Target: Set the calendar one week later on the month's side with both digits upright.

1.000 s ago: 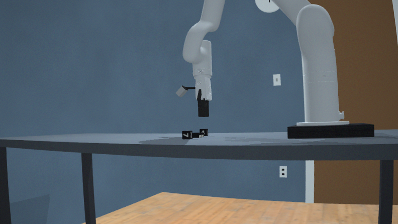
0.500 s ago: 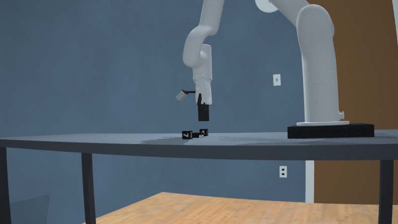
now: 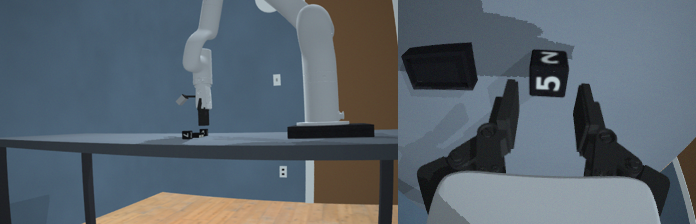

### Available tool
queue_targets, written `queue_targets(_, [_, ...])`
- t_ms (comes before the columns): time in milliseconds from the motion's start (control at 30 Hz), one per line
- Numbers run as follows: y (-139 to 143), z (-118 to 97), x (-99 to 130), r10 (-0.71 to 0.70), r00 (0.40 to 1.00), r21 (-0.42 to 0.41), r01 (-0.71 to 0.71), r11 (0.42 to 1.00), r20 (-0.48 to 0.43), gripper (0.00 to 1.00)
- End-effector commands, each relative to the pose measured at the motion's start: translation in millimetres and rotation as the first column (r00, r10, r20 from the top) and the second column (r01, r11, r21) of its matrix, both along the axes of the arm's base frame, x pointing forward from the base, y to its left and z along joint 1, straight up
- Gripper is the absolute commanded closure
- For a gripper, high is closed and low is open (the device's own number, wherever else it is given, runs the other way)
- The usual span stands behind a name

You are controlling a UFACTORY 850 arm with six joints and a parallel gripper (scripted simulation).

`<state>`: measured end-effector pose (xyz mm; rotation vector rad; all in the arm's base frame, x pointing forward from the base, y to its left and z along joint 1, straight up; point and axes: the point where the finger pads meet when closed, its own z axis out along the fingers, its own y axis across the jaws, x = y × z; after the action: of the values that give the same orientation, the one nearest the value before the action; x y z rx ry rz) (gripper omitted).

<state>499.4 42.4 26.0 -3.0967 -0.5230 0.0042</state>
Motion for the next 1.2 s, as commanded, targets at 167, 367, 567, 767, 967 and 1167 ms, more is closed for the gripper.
queue_targets(167, [0.1,-6.3,1.2,0.0,1.0,0.0,0.0,1.0,0.002,0.53])
queue_targets(367, [0.1,-7.3,1.2,0.0,1.0,0.0,0.0,1.0,0.002,0.53])
queue_targets(567, [0.1,-7.3,1.2,0.0,1.0,0.0,0.0,1.0,0.002,0.53])
queue_targets(767, [0.1,-7.3,1.2,0.0,1.0,0.0,0.0,1.0,0.002,0.53])
queue_targets(967, [0.1,-7.3,1.2,0.0,1.0,0.0,0.0,1.0,0.002,0.53])
queue_targets(1167, [0.1,-7.3,1.2,0.0,1.0,0.0,0.0,1.0,0.002,0.53])
